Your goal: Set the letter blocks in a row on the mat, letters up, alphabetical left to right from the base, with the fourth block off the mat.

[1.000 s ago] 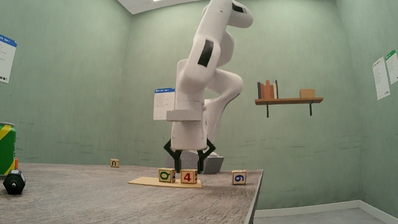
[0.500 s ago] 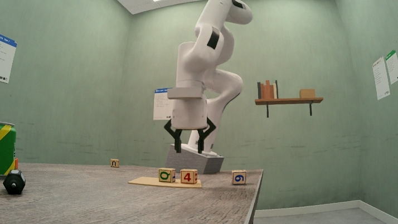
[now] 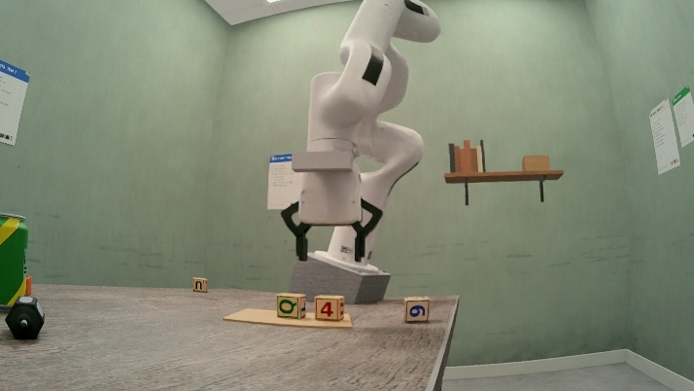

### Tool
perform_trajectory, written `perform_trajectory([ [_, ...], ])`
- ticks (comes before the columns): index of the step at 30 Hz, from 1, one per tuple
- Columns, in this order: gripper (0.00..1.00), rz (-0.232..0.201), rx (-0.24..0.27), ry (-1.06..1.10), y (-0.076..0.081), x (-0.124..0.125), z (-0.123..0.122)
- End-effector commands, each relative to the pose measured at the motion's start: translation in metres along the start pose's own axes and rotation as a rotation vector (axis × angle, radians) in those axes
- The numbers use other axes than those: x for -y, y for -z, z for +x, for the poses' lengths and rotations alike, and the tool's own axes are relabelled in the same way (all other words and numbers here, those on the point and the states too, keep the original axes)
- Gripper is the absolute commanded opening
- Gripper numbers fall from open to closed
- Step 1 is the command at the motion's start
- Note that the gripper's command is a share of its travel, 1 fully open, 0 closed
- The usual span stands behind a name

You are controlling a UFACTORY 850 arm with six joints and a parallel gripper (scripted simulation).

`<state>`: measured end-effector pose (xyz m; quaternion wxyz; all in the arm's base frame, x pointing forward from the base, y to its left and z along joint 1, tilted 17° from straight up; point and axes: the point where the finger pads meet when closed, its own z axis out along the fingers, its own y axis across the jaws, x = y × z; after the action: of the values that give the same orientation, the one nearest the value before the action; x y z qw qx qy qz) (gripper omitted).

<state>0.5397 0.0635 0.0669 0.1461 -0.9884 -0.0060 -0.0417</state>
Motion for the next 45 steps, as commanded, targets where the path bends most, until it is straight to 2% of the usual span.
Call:
perform_trajectory([
  [1, 1.00, 0.000, -0.002, 0.000, 0.001, 0.000, 0.001],
  [18, 1.00, 0.000, -0.002, 0.071, 0.001, 0.003, 0.001],
  [45, 1.00, -0.002, 0.000, 0.884, 0.002, 0.040, 0.001],
])
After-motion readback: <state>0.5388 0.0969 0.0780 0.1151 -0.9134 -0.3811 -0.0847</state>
